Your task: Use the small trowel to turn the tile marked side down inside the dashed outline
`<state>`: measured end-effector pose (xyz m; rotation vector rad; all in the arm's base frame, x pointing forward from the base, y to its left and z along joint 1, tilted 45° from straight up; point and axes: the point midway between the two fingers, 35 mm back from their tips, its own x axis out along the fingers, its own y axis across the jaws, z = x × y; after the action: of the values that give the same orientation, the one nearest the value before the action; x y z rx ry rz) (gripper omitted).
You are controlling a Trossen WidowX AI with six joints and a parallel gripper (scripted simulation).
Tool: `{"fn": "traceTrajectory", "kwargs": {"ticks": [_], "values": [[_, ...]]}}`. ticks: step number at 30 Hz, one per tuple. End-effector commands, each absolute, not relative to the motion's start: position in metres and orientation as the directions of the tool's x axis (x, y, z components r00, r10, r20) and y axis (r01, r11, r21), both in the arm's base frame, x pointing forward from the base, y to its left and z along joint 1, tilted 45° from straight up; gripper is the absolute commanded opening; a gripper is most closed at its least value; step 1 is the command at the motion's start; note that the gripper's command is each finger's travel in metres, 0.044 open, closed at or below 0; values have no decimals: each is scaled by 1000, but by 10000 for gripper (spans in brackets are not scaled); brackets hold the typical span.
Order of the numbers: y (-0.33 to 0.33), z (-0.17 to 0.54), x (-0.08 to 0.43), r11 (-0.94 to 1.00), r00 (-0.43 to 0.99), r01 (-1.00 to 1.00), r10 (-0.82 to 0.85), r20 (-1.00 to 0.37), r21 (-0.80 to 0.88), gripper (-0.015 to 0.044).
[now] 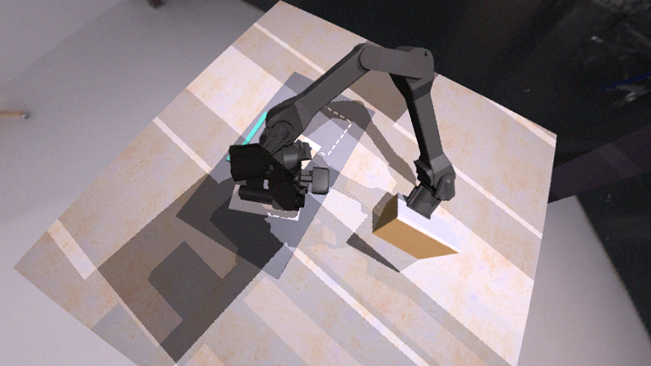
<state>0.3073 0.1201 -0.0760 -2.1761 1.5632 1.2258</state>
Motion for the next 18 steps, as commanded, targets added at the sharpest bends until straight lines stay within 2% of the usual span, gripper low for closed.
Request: {"fn": "traceTrajectory", "kwargs": {"ticks": [1, 18], "values": [[120, -76, 307, -423, 100, -857, -695, -712, 294, 100], [120, -76, 307, -423, 99, -857, -696, -712, 294, 0]]}}
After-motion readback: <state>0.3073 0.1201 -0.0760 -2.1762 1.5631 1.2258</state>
